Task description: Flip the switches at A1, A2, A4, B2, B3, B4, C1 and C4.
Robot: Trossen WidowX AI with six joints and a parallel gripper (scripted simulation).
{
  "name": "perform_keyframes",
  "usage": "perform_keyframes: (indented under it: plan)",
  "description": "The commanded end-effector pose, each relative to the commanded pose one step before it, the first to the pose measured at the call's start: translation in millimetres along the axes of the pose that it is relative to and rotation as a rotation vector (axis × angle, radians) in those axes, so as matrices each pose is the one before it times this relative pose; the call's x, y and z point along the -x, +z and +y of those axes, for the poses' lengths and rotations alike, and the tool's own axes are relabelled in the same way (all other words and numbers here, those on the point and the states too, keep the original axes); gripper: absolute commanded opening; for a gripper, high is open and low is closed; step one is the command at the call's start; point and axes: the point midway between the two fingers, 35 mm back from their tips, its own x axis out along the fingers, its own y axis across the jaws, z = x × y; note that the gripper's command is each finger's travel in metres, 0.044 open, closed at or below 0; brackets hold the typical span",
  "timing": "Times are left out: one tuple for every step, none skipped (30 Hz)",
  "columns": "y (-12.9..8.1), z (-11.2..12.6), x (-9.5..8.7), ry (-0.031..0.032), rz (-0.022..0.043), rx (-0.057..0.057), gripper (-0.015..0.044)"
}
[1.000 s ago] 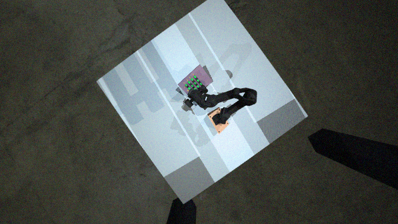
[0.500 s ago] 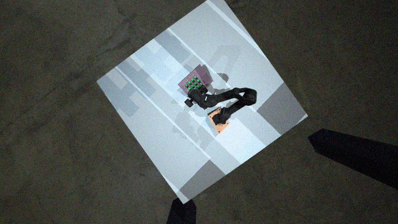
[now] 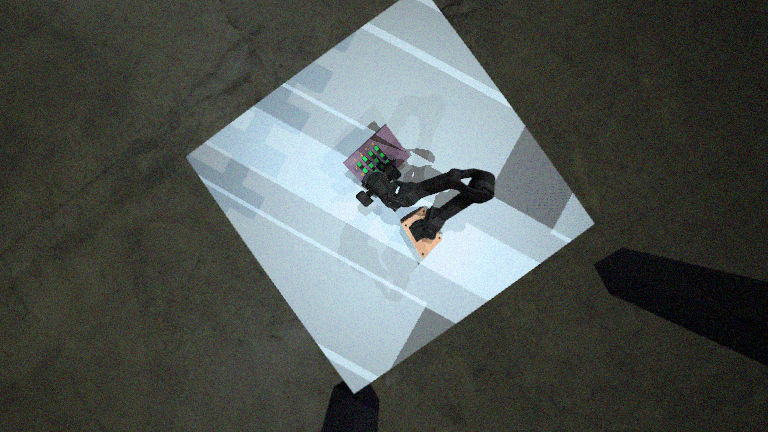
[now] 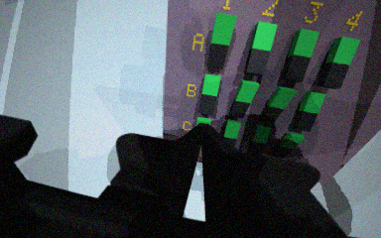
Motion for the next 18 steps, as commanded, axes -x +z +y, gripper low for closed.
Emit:
perform_keyframes:
  plan:
    - [0.2, 0.51, -0.58, 0.00357, -0.00128, 0.0017, 0.0]
    - [0.0, 0.0, -0.13, -0.00001, 0.0, 0.0, 0.0]
    - [0.0, 0.0, -0.13, -0.00001, 0.0, 0.0, 0.0]
    - [0.0, 0.0, -0.13, -0.00001, 0.0, 0.0, 0.0]
    - [0.0, 0.0, -0.13, -0.00001, 0.0, 0.0, 0.0]
    - [0.0, 0.0, -0.13, -0.00001, 0.0, 0.0, 0.0]
    - [0.0, 0.0, -0.13, -0.00001, 0.0, 0.0, 0.0]
    - [0.0, 0.0, -0.13, -0.00001, 0.0, 0.0, 0.0]
    - [0.0, 0.0, -0.13, -0.00001, 0.0, 0.0, 0.0]
    - [0.0, 0.0, -0.13, -0.00001, 0.0, 0.0, 0.0]
    - [0.0, 0.0, -0.13, -0.00001, 0.0, 0.0, 0.0]
    - [0.0, 0.0, -0.13, -0.00001, 0.0, 0.0, 0.0]
    - [0.0, 0.0, -0.13, -0.00001, 0.0, 0.0, 0.0]
    - [0.0, 0.0, -0.13, -0.00001, 0.0, 0.0, 0.0]
    - [0.0, 0.0, -0.13, -0.00001, 0.0, 0.0, 0.0]
    - [0.0, 0.0, -0.13, -0.00001, 0.0, 0.0, 0.0]
    - [0.0, 0.0, -0.13, -0.00001, 0.0, 0.0, 0.0]
    - [0.0, 0.0, -0.13, -0.00001, 0.0, 0.0, 0.0]
